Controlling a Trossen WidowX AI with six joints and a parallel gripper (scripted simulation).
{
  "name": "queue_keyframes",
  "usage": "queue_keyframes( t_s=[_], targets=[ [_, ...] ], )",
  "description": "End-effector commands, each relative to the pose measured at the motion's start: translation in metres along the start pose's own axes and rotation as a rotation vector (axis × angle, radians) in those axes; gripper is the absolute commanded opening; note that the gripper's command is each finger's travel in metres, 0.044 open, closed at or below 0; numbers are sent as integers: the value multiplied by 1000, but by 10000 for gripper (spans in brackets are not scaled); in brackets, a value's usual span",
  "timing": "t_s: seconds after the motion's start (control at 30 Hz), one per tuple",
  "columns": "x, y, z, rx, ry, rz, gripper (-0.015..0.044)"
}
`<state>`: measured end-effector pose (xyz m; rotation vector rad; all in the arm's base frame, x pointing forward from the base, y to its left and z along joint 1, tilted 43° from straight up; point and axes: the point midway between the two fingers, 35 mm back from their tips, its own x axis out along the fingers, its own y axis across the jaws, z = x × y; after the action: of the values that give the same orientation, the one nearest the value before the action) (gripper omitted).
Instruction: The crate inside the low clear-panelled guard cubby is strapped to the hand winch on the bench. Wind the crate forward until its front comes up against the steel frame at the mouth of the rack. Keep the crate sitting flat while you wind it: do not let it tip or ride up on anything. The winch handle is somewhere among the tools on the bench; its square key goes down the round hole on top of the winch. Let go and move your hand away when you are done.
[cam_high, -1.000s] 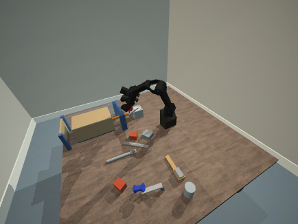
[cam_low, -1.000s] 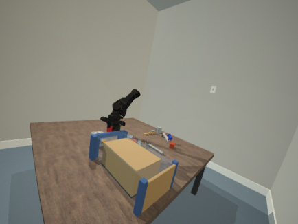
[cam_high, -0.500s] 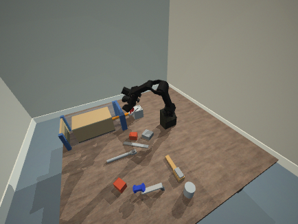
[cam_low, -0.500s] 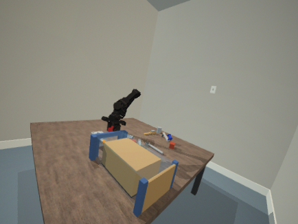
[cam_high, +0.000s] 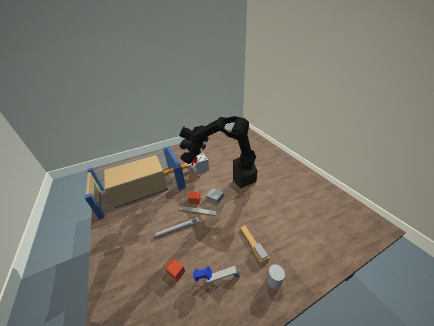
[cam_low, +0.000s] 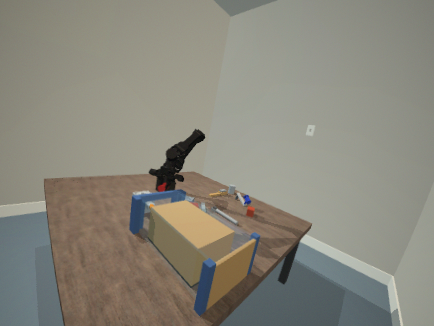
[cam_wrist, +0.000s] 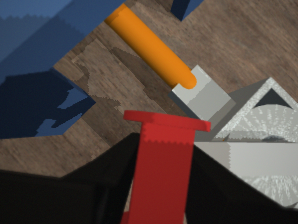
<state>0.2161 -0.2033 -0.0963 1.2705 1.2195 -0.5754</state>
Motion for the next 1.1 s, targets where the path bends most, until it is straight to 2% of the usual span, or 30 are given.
queue_keyframes(
  t_s=[0.0, 1.07],
  targets=[
    [-2, -4, -14, 10, 28, -4, 0],
    [-15, -21, -42, 11, 29, -5, 0]
  ],
)
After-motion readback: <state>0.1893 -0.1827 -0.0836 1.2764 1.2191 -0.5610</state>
